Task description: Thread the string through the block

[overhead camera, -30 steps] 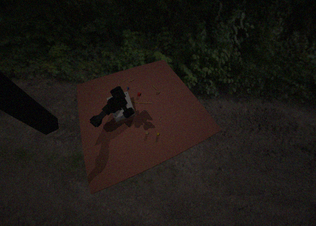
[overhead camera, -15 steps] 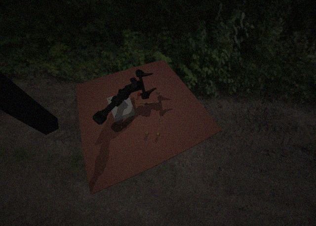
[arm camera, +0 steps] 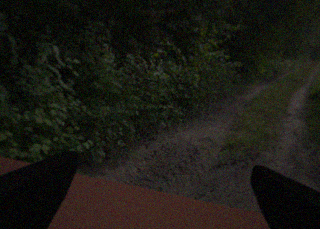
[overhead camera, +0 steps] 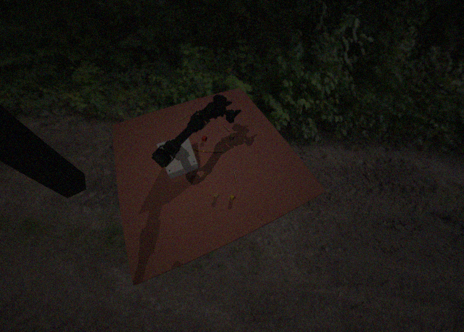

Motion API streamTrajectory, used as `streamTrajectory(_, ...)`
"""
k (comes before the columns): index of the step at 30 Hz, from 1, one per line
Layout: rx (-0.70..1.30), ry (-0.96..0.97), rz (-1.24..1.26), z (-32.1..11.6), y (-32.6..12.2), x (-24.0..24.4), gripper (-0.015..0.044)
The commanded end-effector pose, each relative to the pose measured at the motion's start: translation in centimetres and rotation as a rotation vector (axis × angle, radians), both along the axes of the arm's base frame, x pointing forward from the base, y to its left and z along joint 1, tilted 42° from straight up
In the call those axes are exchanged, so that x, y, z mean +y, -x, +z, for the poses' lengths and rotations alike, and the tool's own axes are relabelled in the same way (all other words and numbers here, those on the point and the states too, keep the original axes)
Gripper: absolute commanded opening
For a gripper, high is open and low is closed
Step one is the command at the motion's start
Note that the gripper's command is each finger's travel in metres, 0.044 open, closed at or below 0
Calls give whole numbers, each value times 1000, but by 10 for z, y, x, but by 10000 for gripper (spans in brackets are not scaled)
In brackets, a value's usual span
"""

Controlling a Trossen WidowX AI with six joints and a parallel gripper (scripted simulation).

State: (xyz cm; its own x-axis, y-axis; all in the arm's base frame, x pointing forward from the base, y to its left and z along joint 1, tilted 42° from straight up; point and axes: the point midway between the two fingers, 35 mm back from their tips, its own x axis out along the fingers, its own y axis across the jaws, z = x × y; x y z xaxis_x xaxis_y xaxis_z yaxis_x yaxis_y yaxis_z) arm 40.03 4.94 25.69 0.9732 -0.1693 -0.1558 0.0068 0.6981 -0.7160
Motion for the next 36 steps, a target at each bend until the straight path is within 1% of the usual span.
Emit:
streamTrajectory(1,220,134,-7,-61,-13,0,440)
streamTrajectory(6,523,302,4,-146,-14,-5,440)
streamTrajectory(11,834,504,64,-222,3,-11,440)
streamTrajectory(17,1265,781,208,-310,49,-26,440)
streamTrajectory(22,1628,995,383,-364,102,-44,440)
streamTrajectory(24,1756,1064,457,-378,122,-51,440)
streamTrajectory(25,1789,1081,477,-382,127,-53,440)
streamTrajectory(36,1800,1087,484,-383,128,-53,440)
